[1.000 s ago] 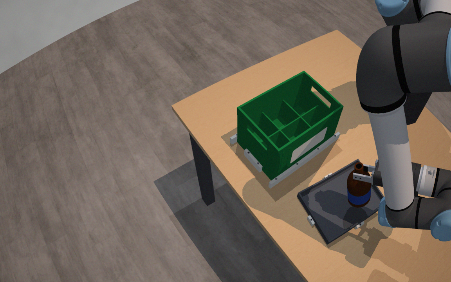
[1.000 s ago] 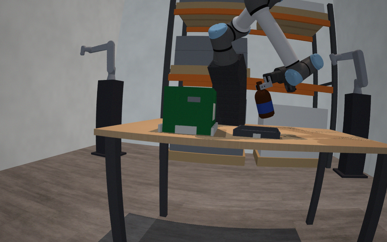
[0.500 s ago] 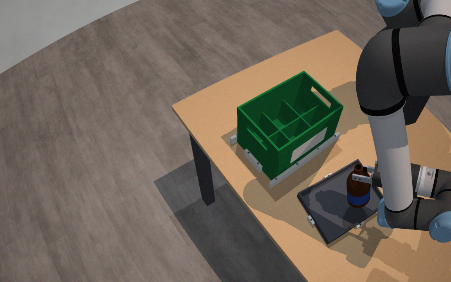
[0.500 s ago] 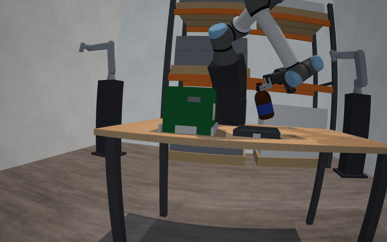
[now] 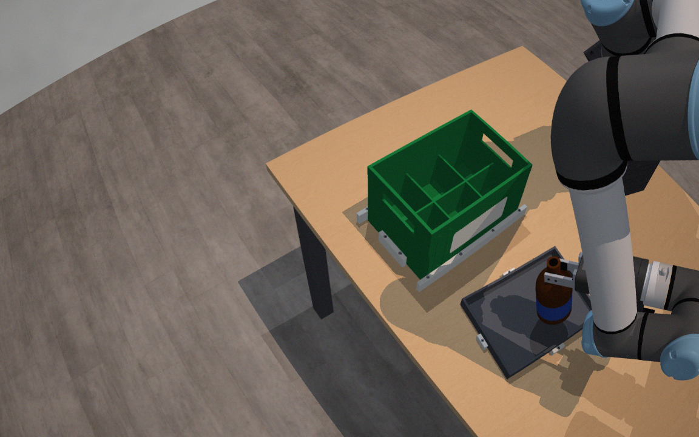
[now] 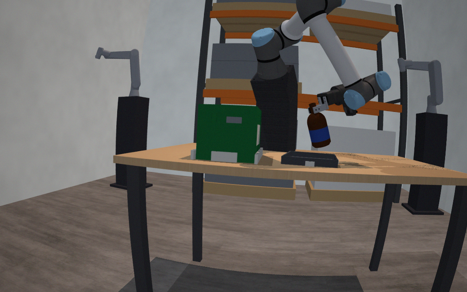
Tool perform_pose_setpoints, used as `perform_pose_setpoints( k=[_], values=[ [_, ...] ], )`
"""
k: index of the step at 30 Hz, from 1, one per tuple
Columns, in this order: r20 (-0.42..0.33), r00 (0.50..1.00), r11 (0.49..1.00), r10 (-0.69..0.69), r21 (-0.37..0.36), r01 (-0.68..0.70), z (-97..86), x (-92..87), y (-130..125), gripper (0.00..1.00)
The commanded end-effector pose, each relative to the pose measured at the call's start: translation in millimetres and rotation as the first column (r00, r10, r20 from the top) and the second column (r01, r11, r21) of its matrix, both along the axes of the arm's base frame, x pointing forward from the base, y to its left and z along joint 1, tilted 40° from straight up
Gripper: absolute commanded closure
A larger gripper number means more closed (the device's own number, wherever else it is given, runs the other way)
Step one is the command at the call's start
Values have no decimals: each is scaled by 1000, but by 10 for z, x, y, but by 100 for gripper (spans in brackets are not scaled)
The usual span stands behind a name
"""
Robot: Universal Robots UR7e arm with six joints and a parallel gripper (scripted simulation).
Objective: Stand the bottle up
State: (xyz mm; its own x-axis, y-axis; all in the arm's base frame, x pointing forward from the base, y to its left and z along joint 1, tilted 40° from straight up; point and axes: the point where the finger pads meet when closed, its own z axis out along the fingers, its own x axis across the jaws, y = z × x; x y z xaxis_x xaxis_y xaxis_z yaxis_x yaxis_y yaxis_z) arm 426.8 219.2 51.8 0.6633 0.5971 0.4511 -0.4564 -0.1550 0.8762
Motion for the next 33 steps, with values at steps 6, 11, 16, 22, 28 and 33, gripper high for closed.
perform_pose_setpoints(
  k=[6,11,16,22,28,33],
  values=[
    [2,1000,1000,0,1,0,-100,98,-14,100],
    [2,1000,1000,0,1,0,-129,121,-19,100],
    [2,1000,1000,0,1,0,-175,159,-27,100],
    [2,1000,1000,0,1,0,-225,201,-35,100],
    [2,1000,1000,0,1,0,-255,226,-40,100],
    [2,1000,1000,0,1,0,-287,252,-45,100]
  ],
)
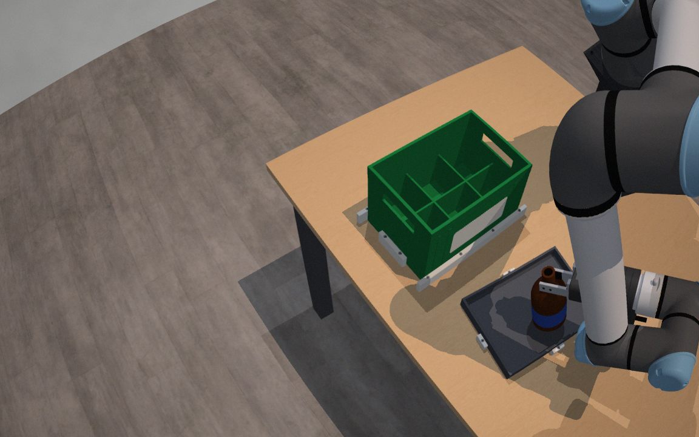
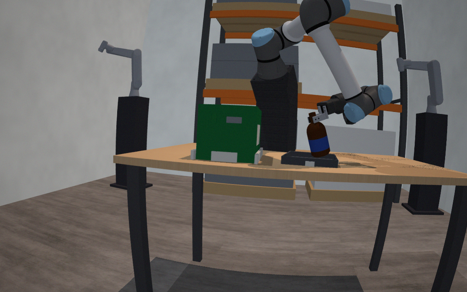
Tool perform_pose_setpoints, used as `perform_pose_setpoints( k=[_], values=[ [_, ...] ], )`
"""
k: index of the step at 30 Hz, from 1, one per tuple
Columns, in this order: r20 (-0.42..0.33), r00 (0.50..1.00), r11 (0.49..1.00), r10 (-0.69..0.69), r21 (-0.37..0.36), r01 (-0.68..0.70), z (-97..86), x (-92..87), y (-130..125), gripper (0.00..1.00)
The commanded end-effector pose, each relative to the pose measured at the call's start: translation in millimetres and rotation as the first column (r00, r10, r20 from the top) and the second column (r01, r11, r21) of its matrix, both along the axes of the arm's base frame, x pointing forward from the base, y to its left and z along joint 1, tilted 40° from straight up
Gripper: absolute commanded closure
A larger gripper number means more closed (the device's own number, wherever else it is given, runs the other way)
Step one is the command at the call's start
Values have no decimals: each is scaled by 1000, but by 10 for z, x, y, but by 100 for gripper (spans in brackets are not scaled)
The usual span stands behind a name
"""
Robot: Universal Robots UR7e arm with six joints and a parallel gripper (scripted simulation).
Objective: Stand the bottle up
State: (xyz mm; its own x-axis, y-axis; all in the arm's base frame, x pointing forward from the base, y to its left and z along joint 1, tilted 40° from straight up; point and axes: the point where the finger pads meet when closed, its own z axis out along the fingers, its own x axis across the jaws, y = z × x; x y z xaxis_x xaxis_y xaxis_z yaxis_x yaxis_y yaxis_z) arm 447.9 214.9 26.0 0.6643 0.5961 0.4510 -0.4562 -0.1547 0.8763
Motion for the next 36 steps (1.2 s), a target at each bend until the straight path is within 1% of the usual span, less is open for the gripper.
perform_pose_setpoints(
  k=[1,18,36],
  values=[
    [3,1000,1000,2,0,-2,-35,46,-4,100],
    [3,1000,1000,2,0,-2,-85,87,-10,100],
    [3,1000,1000,3,0,-3,-85,87,-10,100]
  ],
)
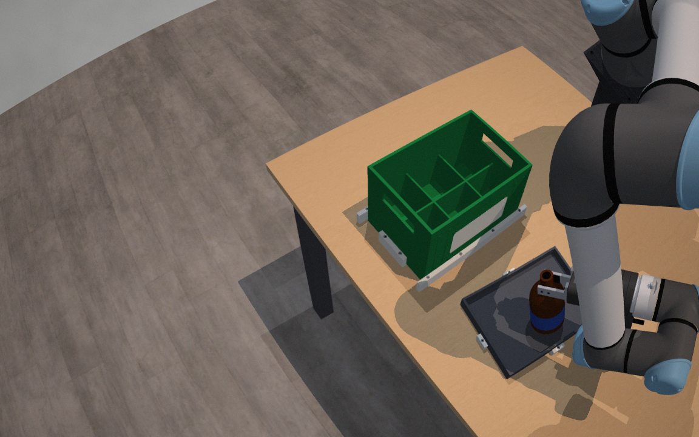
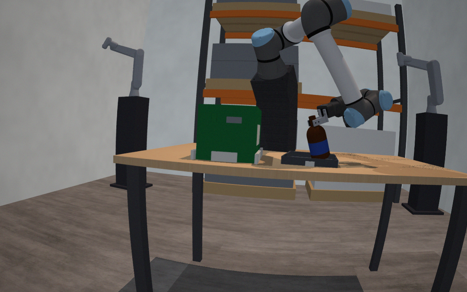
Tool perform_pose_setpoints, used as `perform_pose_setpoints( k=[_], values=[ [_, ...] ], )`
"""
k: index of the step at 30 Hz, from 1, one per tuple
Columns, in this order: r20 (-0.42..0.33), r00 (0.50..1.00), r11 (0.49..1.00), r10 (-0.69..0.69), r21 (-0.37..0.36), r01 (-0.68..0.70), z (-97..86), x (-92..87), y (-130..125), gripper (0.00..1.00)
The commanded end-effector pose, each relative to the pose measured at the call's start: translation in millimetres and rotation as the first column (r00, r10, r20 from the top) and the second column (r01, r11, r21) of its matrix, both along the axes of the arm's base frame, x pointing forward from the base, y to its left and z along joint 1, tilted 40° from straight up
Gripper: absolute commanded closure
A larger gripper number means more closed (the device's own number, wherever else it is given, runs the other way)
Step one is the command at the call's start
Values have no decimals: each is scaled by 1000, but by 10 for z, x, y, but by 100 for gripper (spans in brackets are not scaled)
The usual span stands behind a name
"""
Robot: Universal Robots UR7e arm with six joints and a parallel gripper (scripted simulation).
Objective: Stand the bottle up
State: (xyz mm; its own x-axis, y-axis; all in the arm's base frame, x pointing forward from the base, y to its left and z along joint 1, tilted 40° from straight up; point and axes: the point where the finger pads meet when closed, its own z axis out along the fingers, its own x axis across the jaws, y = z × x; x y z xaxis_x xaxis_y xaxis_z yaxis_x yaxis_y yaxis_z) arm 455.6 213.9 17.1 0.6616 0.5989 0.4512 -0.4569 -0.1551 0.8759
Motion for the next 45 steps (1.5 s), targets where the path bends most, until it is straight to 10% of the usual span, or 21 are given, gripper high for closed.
perform_pose_setpoints(
  k=[1,29,30,45],
  values=[
    [1,1000,1000,-1,1,1,4,10,1,100],
    [1,1000,1000,-1,1,1,4,10,1,100],
    [1,1000,1000,-1,1,1,4,10,1,0],
    [1,1000,1000,-1,1,1,4,9,1,0]
  ],
)
